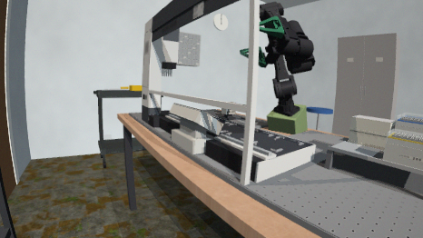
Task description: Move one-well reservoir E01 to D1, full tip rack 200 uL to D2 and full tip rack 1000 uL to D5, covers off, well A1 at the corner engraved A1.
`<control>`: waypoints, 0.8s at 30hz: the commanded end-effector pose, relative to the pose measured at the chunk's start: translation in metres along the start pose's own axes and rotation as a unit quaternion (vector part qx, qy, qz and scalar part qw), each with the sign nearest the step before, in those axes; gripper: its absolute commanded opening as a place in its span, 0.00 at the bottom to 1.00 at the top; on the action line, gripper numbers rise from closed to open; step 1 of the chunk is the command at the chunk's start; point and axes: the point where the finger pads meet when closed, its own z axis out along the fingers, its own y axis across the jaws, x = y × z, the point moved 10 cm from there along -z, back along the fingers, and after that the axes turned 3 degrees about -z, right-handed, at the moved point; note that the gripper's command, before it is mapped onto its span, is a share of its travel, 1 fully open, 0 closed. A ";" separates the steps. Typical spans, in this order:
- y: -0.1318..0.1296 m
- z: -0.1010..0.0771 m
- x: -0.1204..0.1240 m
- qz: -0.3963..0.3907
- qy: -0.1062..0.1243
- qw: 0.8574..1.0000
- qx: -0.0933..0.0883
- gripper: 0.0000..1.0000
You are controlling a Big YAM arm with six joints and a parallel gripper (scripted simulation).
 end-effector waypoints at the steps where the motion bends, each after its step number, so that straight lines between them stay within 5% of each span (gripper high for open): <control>1: 0.002 0.001 -0.003 0.004 -0.002 1.000 0.000 1.00; 17: 0.002 0.001 -0.003 0.004 -0.002 1.000 0.000 1.00; 24: -0.026 -0.016 -0.030 -0.017 0.060 0.998 0.004 1.00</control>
